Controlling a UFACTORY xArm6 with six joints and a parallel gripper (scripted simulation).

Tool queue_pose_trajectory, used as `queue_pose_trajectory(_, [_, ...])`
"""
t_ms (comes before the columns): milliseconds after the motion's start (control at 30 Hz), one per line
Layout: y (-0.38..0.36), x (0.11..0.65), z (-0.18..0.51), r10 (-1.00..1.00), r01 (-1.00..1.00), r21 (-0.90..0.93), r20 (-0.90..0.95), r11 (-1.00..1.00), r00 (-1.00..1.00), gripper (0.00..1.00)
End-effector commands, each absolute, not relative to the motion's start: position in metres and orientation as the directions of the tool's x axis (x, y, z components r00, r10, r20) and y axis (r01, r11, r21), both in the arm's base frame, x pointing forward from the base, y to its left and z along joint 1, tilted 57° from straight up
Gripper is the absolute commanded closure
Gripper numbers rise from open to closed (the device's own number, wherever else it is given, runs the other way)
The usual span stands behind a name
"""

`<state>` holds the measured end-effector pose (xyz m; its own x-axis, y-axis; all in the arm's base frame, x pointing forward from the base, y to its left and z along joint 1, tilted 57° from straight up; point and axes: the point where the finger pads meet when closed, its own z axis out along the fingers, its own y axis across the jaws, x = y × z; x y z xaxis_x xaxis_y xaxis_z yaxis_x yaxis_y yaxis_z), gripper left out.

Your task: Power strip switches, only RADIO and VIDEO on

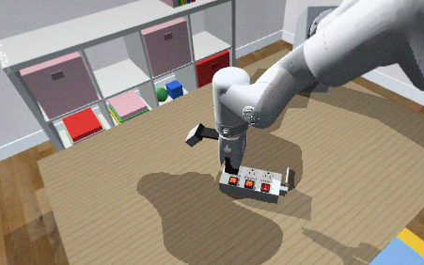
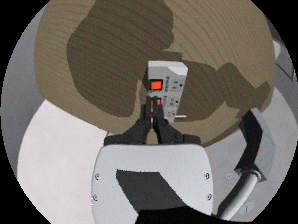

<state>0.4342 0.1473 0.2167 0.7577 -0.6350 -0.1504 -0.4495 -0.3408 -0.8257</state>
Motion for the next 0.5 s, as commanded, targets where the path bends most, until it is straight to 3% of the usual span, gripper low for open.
queue_pose_trajectory(0, [0.1479, 0.4353, 0.2166, -0.636, -0.448, -0.827, -0.149, -0.34, 0.757, 1.0])
queue_pose_trajectory(467, [0.1558, 0.4409, 0.21, -0.636, -0.448, -0.827, -0.149, -0.34, 0.758, 1.0])
